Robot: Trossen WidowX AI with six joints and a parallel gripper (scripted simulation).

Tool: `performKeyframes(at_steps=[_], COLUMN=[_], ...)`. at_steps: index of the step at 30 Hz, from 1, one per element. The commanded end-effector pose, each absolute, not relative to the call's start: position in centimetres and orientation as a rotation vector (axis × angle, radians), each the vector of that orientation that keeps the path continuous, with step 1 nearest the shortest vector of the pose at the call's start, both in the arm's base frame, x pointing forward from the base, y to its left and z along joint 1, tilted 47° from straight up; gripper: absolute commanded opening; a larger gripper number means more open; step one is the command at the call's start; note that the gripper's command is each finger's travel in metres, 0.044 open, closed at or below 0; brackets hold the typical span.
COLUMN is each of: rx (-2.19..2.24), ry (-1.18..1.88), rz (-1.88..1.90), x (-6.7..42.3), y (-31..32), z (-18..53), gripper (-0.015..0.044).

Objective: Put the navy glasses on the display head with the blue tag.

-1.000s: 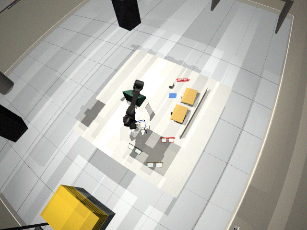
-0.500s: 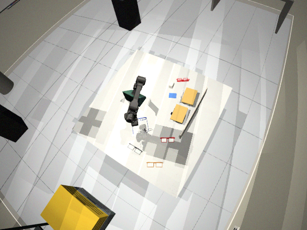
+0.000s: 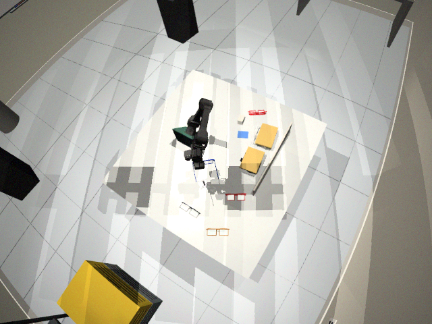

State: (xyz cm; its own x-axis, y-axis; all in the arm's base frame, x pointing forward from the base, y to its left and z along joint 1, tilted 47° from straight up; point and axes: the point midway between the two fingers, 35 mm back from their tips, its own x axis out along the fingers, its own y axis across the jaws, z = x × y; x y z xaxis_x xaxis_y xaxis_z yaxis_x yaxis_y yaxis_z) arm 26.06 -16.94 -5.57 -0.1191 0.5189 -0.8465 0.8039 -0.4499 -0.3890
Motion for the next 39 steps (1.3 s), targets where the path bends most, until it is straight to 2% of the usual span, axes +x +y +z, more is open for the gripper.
performKeyframes(at_steps=[1,20,39], rx=[1.87,1.804,1.793], ry=[1.449,1.26,1.088], rz=[-1.61,-1.568,-1.468], x=[26.4,28.3,27.7], y=[-16.2,-12.1,-7.0], z=[-4.1,3.8,10.8], gripper=[0.0,0.0,0.0])
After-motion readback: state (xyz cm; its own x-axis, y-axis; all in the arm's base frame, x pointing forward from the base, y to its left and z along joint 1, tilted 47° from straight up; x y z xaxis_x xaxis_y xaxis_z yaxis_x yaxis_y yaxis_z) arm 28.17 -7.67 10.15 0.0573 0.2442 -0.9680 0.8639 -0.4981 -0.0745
